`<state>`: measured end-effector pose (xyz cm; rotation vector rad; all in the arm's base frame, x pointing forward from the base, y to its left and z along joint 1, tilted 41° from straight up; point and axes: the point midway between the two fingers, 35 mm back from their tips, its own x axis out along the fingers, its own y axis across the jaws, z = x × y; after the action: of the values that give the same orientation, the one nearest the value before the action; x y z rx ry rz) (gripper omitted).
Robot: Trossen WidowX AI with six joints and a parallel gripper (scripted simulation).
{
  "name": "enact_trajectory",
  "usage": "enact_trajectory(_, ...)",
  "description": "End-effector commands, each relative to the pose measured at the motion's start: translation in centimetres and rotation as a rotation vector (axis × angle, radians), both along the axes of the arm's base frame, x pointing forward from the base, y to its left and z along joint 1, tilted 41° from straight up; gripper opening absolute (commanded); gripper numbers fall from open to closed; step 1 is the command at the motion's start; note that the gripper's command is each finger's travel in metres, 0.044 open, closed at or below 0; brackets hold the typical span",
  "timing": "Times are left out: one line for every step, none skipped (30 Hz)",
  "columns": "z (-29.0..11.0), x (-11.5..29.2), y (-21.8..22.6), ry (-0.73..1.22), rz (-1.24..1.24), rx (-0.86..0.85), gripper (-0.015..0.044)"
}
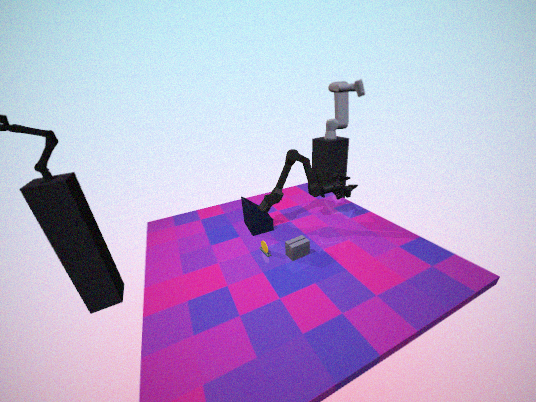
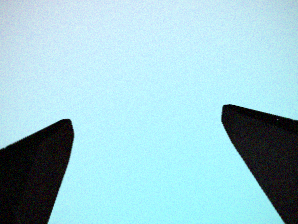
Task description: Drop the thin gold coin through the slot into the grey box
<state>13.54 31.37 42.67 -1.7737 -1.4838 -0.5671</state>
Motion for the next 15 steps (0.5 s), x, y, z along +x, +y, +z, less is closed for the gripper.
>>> enact_trajectory(0.0, 0.1, 0.0, 0.002, -0.001, -0.002, 0.0374)
enact_trajectory(-0.1, 0.6, -0.2, 0.007, -0.006, -0.008, 0.0347)
enact_trajectory(-0.3, 1.3, -0.4, 0.018, -0.012, -0.018, 0.0321)
enact_trajectory(-0.6, 2.2, -0.6, 0.035, -0.020, -0.036, 0.0295)
enact_trajectory(-1.2, 3.2, -0.3, 0.061, -0.026, -0.061, 0.0269)
enact_trajectory(-1.8, 4.2, -0.1, 0.089, -0.031, -0.087, 0.0242)
enact_trajectory(-2.4, 5.3, 0.1, 0.119, -0.037, -0.112, 0.0216)
enact_trajectory(-3.0, 6.3, 0.2, 0.150, -0.044, -0.136, 0.0190)
enact_trajectory(-3.7, 7.3, 0.3, 0.181, -0.050, -0.159, 0.0164)
enact_trajectory(-4.3, 8.4, 0.4, 0.214, -0.057, -0.181, 0.0161)
enact_trajectory(-5.2, 9.6, 0.4, 0.256, -0.066, -0.206, 0.0161)
enact_trajectory(-6.2, 11.0, 0.3, 0.305, -0.076, -0.233, 0.0161)
enact_trajectory(-7.2, 12.4, 0.1, 0.356, -0.087, -0.258, 0.0161)
enact_trajectory(-8.2, 13.8, -0.2, 0.408, -0.099, -0.281, 0.0161)
enact_trajectory(-9.3, 15.2, -0.5, 0.463, -0.111, -0.302, 0.0161)
